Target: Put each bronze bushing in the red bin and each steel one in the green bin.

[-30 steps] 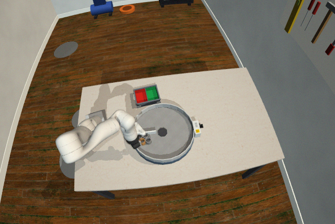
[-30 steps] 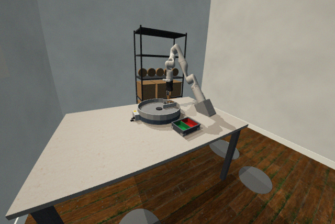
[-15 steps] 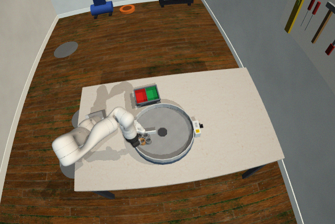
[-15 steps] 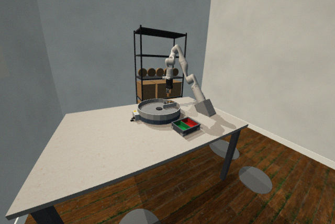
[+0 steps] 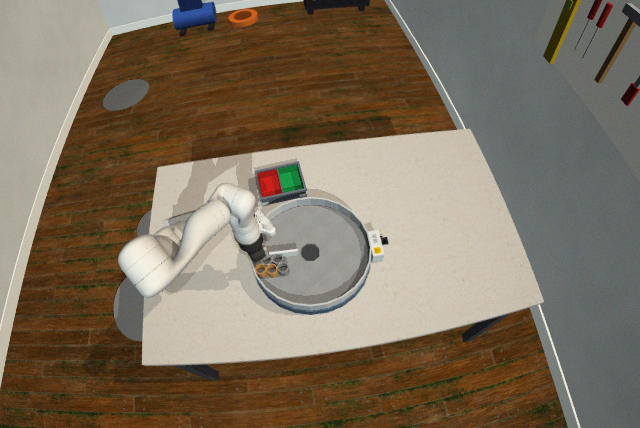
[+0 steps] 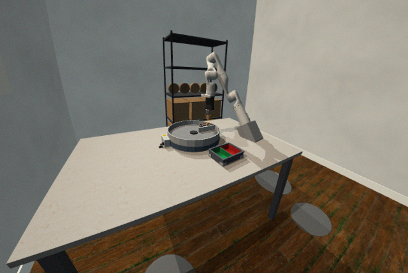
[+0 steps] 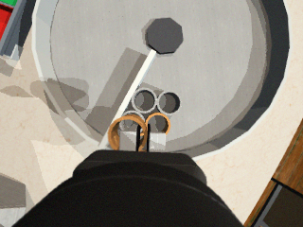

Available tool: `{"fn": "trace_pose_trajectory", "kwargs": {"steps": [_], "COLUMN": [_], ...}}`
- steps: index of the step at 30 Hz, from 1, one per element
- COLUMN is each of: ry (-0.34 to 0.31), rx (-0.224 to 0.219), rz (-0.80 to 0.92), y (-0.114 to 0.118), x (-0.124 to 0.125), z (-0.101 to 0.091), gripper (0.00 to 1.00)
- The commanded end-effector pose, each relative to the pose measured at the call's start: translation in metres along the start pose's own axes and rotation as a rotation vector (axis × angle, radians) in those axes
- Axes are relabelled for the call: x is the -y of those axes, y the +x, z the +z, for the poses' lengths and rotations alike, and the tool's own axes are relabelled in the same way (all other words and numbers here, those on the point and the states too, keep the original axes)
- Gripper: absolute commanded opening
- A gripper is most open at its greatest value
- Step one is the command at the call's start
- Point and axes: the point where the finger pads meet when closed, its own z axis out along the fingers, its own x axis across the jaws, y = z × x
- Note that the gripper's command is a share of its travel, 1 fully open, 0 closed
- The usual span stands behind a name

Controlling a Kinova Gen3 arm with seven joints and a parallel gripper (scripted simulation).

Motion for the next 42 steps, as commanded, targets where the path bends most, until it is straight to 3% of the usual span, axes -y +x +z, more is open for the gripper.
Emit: {"fn": "trace_pose_trajectory", "kwargs": {"steps": [1, 2, 6, 9, 11, 13, 16, 21, 28, 32, 35, 40, 42], "ry": [-0.002, -0.001, -0.002, -0.002, -0.002, -0.002, -0.002, -0.002, -0.002, -0.002, -0.002, -0.002, -0.002], "rx": [-0.001, -0.001, -0.001, -0.001, -0.001, -0.001, -0.001, 0.000, 0.000, 0.000, 0.000, 0.000, 0.000], "rz": [0.008, 0.016, 0.017, 0.042, 0.042, 0.059, 0.059, 0.102, 0.111, 0.145, 0.145, 0.188, 0.188], "y": [-0.035, -0.045, -0.046, -0.076, -0.076, -0.097, -0.097, -0.146, -0.158, -0.199, -0.199, -0.250, -0.250], "x": [0.018, 0.023, 0.023, 0.039, 0.039, 0.049, 0.049, 0.074, 0.081, 0.101, 0.101, 0.127, 0.127], "z": [0.001, 0.001, 0.001, 0.001, 0.001, 0.001, 0.001, 0.001, 0.001, 0.000, 0.000, 0.000, 0.000], "gripper": [0.00, 0.00, 0.00, 0.00, 0.00, 0.00, 0.00, 0.00, 0.00, 0.00, 0.00, 0.00, 0.00]}}
